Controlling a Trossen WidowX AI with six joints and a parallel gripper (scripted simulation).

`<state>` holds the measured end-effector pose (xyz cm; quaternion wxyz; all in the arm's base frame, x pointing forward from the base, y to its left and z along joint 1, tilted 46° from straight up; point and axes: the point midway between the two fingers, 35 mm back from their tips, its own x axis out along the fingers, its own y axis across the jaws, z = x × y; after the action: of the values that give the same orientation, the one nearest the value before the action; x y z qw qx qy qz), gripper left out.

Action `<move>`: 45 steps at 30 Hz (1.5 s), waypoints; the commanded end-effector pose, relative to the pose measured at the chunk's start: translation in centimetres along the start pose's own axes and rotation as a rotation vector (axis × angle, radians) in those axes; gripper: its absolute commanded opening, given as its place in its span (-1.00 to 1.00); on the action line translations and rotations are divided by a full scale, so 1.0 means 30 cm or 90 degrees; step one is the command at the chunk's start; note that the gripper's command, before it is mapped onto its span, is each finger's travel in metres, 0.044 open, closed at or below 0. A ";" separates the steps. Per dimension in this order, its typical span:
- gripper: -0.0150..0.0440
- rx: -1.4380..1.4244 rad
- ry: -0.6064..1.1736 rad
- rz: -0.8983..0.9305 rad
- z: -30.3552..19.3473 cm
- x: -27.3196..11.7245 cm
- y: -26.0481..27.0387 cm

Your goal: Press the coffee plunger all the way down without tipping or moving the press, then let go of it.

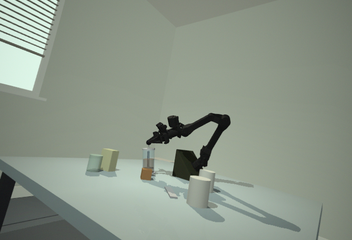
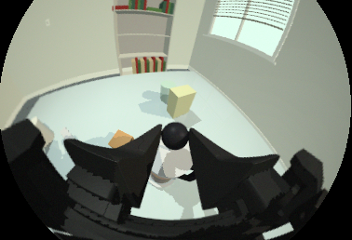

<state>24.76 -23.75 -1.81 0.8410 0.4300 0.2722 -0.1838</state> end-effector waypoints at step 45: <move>0.74 0.006 0.007 0.002 -0.004 0.009 -0.006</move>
<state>24.89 -23.77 -2.10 0.8379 0.4362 0.2742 -0.1800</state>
